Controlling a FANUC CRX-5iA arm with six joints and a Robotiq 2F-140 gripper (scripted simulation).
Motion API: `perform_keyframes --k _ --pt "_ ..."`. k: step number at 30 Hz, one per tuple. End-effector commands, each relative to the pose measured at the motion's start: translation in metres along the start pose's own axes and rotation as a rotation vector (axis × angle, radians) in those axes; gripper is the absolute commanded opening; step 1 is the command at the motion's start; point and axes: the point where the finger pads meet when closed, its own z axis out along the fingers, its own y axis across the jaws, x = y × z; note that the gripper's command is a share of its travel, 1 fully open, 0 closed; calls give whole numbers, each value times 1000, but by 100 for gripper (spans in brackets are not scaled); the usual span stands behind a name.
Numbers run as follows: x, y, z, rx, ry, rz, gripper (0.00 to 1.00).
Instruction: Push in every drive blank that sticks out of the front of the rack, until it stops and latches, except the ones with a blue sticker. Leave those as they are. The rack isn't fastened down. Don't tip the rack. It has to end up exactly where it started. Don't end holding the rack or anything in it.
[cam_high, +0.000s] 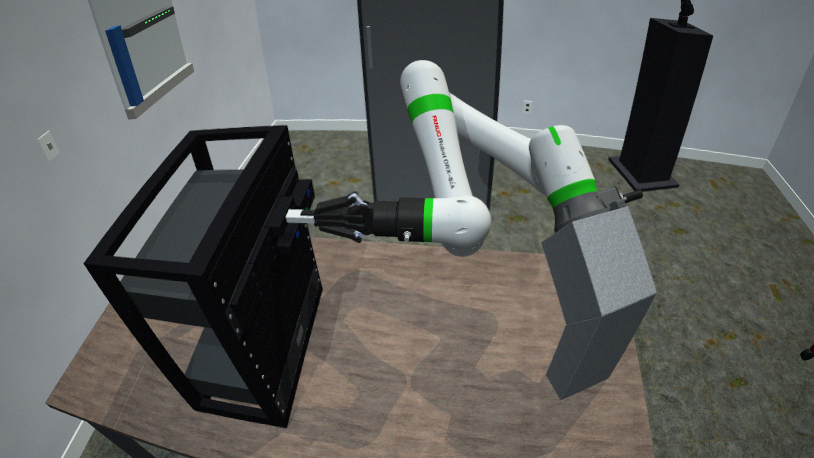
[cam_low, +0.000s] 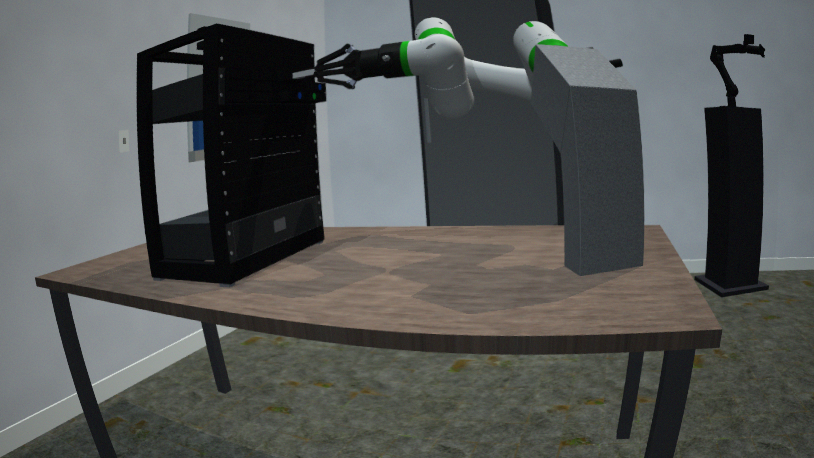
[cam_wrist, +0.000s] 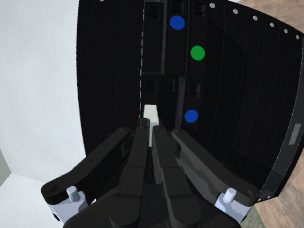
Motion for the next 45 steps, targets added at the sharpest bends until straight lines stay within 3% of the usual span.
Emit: perform_keyframes --k 1,45 --pt "0 0 0 0 0 0 0" --pt "0 0 14 0 0 0 0"
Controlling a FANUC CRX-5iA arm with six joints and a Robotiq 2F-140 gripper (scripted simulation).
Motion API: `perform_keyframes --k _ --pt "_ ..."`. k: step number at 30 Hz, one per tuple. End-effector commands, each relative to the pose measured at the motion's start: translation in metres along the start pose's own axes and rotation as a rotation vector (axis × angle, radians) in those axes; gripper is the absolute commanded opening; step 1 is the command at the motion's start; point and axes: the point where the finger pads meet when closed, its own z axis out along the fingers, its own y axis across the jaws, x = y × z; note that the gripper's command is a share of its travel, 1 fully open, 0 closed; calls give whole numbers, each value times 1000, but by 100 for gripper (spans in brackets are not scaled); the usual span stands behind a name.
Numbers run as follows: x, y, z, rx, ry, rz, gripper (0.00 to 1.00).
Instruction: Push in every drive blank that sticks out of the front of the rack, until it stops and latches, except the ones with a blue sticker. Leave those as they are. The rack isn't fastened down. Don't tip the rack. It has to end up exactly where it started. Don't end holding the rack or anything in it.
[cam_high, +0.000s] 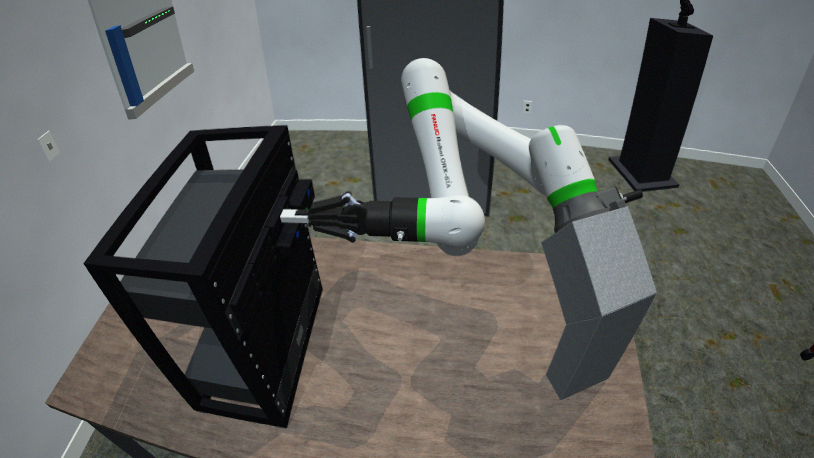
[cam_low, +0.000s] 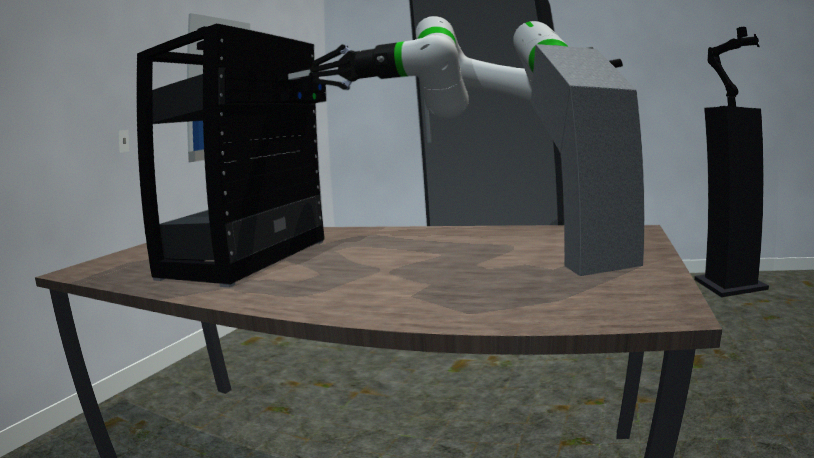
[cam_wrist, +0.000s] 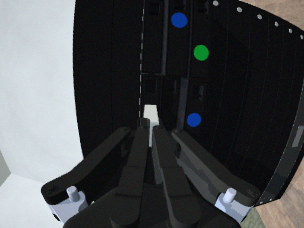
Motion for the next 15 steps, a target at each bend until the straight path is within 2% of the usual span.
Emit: perform_keyframes --k 1,15 --pt "0 0 1 0 0 0 0" --pt "0 0 3 0 0 0 0"
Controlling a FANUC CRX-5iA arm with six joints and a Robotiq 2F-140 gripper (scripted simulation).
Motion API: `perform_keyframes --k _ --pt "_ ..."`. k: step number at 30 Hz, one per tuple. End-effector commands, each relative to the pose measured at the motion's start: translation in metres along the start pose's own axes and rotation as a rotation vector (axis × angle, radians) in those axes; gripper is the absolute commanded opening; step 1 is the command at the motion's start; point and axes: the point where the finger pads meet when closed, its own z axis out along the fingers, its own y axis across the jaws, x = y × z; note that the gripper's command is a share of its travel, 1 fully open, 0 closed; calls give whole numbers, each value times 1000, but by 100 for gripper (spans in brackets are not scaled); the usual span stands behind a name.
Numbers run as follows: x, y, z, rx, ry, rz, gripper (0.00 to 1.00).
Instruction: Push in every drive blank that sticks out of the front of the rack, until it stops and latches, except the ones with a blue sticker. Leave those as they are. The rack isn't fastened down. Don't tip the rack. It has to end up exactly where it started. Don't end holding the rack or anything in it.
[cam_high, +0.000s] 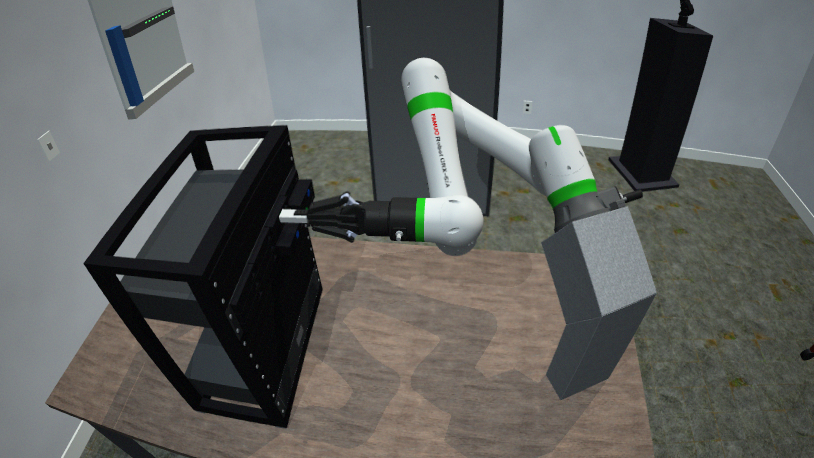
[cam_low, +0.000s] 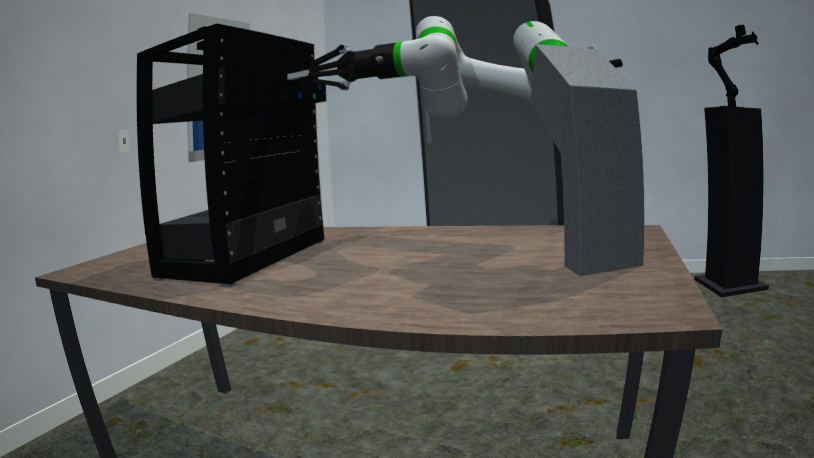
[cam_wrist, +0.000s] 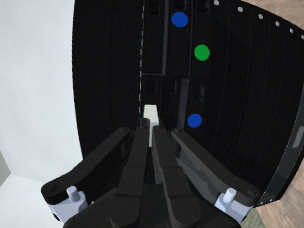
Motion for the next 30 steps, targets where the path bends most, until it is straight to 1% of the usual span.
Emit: perform_keyframes --k 1,30 --pt "0 0 0 0 0 0 0" --pt "0 0 6 0 0 0 0"
